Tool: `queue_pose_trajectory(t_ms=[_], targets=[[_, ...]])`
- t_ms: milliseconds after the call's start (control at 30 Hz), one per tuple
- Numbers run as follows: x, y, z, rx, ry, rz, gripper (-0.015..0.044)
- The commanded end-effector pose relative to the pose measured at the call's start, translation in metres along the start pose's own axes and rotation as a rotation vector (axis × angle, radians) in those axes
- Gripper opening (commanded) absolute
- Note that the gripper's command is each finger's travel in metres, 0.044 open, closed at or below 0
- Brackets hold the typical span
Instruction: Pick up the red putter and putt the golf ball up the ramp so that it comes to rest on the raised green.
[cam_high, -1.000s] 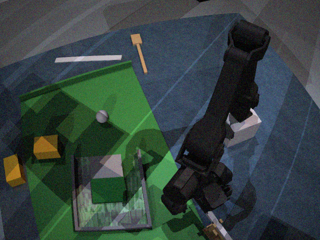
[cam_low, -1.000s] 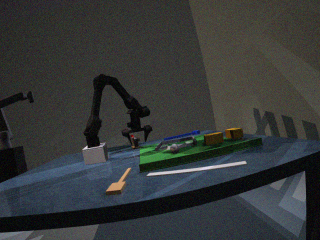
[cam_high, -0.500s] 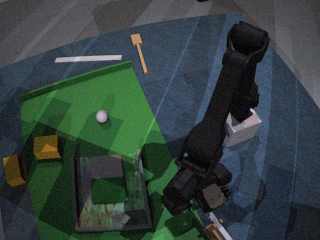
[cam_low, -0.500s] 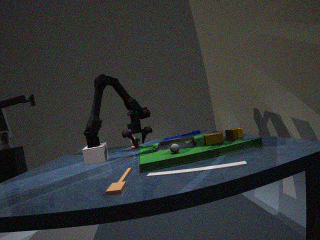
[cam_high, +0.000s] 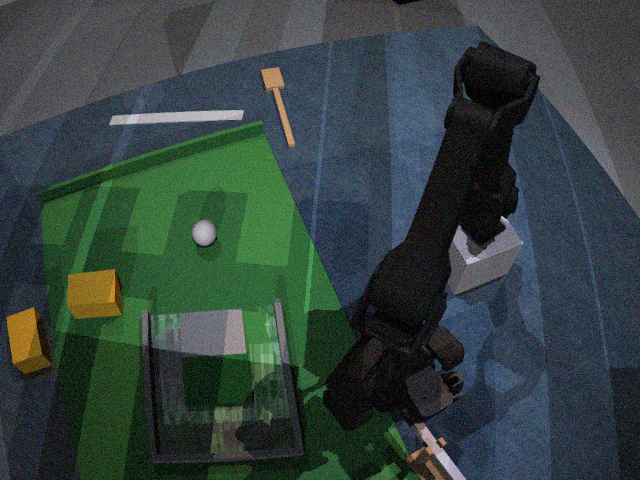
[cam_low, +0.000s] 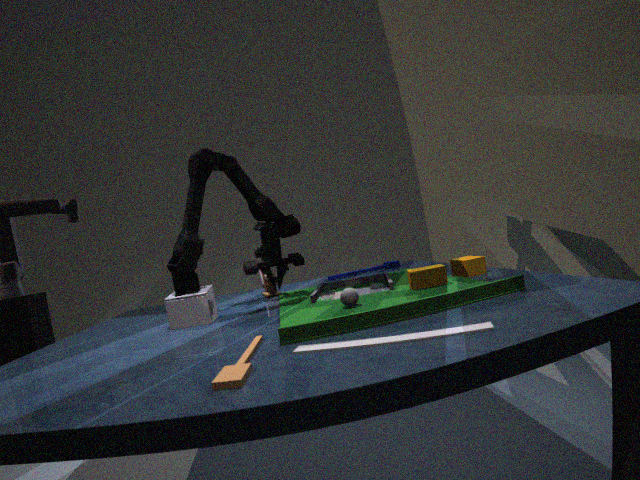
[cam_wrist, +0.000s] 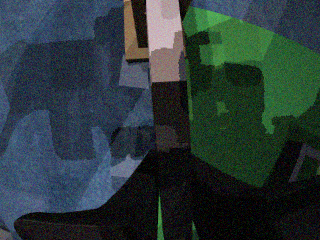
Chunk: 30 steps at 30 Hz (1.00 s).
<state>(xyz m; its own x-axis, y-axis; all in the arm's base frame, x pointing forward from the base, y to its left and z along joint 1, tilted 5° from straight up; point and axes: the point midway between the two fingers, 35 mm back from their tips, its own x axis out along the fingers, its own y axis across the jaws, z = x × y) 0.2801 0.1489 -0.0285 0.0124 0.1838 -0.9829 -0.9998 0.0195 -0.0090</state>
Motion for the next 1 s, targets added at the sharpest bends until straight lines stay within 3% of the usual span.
queue_pose_trajectory(t_ms=[0, 400, 633, 967], targets=[[-0.011, -0.003, 0.004, -0.001, -0.004, -0.006, 0.0000], [-0.095, -0.001, 0.026, -0.001, -0.004, -0.005, 0.0000], [-0.092, -0.006, 0.015, 0.027, 0.014, -0.013, 0.0000], [-0.114, -0.025, -0.039, 0.281, 0.075, -0.033, 0.0000]])
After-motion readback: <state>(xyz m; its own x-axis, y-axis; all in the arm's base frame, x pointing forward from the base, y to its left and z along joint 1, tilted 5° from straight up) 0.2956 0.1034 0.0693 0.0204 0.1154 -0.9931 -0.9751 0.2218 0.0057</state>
